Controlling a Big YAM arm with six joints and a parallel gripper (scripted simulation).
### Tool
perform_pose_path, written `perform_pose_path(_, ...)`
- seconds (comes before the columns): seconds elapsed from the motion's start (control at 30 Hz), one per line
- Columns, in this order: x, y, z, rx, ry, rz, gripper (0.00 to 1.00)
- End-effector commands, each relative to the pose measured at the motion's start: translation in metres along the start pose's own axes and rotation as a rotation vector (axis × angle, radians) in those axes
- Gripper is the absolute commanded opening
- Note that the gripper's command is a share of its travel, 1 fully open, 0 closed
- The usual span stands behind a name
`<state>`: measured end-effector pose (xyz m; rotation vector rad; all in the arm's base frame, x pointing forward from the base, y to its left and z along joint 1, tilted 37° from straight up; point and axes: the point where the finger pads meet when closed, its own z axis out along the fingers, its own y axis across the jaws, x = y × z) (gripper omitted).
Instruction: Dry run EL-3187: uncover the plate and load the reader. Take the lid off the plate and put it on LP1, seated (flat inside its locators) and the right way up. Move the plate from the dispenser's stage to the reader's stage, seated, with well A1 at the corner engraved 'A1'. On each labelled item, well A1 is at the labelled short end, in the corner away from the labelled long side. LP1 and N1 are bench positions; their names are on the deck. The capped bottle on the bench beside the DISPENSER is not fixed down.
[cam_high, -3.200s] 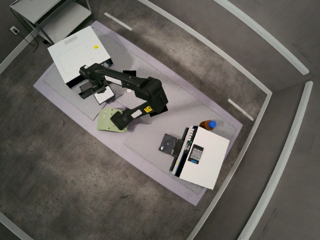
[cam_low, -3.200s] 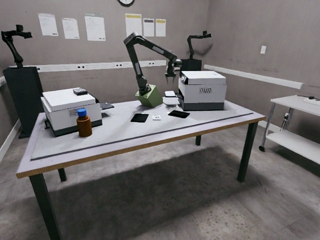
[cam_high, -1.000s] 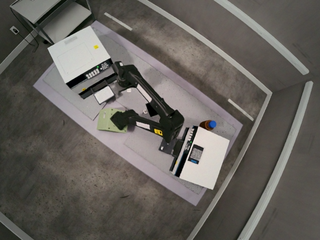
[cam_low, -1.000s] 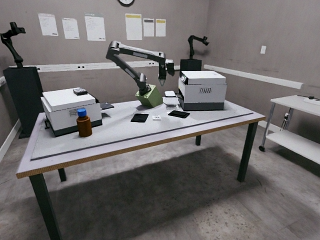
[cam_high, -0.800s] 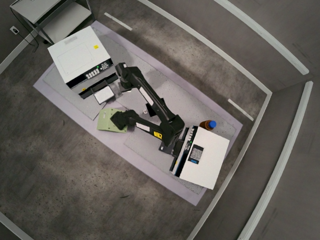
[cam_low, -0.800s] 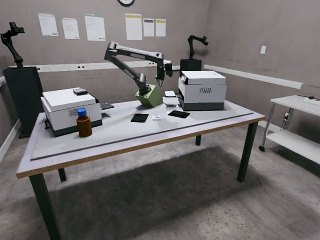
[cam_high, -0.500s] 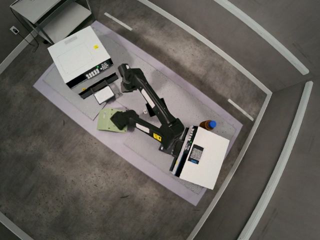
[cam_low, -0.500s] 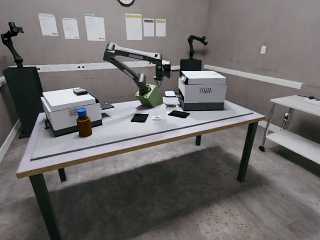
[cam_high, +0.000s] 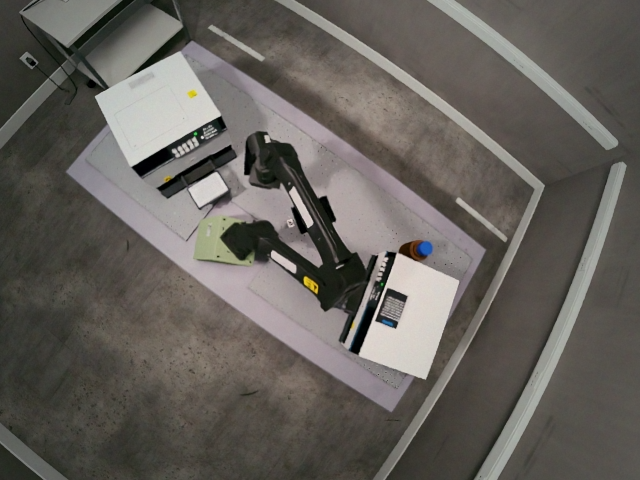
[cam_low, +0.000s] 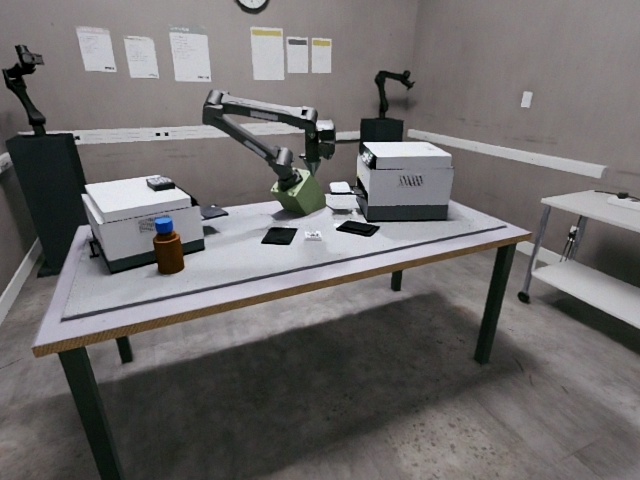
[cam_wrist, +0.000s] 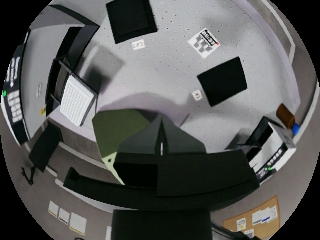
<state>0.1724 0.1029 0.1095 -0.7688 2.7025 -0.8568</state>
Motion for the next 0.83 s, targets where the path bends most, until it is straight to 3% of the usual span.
perform_pose_path(0.0,0.004,-0.013,0.0,0.007,0.003,0.153,0.0)
perform_pose_path(0.23,0.008,-0.029,0.0,0.009,-0.008,0.343,0.0)
perform_pose_path(0.33,0.011,-0.026,0.002,0.011,0.002,0.336,0.0)
perform_pose_path(0.57,0.003,-0.019,-0.002,0.015,-0.01,0.52,0.0)
perform_pose_path(0.8,0.003,-0.019,-0.002,0.015,-0.01,0.52,0.0)
